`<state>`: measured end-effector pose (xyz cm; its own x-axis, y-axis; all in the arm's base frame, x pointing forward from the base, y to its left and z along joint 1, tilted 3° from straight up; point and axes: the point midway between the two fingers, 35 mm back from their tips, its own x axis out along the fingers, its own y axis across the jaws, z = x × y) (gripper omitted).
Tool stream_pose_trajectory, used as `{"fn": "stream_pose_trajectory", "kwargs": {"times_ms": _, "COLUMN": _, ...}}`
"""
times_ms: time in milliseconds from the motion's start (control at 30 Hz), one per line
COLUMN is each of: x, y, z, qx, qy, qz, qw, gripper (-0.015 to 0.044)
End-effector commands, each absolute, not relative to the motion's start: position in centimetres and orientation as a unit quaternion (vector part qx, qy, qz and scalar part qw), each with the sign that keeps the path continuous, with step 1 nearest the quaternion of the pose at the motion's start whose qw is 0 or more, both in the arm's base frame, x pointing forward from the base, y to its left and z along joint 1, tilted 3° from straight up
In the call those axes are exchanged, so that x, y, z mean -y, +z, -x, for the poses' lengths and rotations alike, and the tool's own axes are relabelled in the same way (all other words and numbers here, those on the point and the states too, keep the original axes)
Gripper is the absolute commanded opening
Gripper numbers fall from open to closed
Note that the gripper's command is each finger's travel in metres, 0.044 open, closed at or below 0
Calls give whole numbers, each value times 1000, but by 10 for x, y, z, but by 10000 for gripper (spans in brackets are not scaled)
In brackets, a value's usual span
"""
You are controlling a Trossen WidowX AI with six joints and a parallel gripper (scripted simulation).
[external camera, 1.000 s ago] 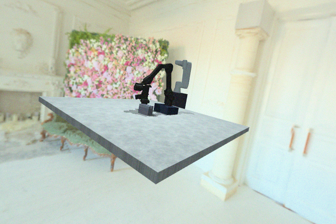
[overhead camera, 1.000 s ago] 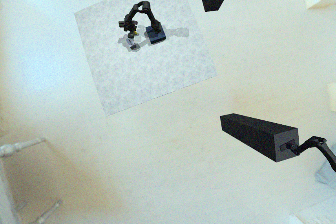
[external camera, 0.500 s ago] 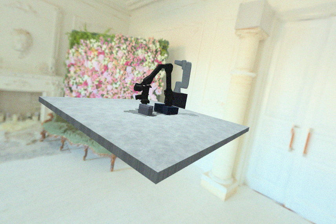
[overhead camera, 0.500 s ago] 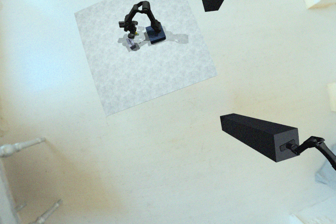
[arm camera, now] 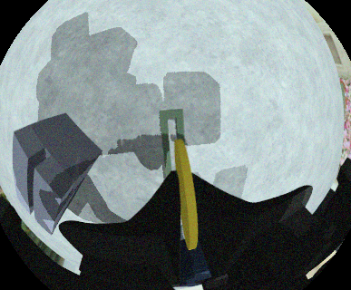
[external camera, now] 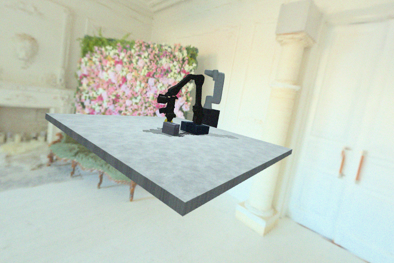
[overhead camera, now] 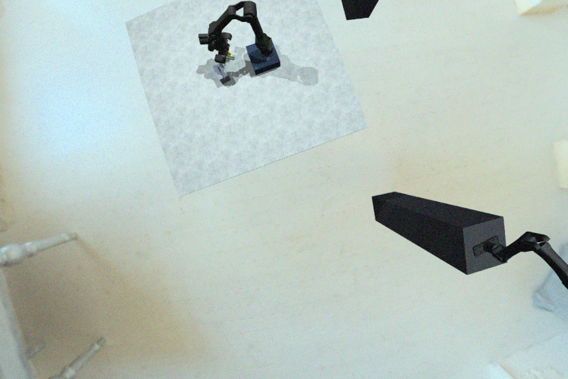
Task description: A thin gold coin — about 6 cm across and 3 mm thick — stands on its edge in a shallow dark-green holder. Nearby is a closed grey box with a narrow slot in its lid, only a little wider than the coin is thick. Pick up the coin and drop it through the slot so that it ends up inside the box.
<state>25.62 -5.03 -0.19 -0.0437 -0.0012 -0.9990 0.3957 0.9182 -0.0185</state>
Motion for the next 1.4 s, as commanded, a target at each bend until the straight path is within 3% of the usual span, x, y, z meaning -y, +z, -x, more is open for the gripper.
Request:
{"fn": "stream_pose_trajectory", "kwargs": {"times_ms": 0, "x": 51, "y": 10, "z": -260, "qx": -702, "qy": -148, "qz": -141, "qw": 683, "gripper": 0}}
{"fn": "stream_pose_trajectory", "kwargs": {"times_ms": 800, "x": 50, "y": 66, "z": -258, "qx": -701, "qy": -150, "qz": -143, "qw": 682, "gripper": 0}}
{"fn": "stream_pose_trajectory", "kwargs": {"times_ms": 1367, "x": 45, "y": 66, "z": -255, "qx": -636, "qy": -331, "qz": -319, "qw": 620, "gripper": 0}}
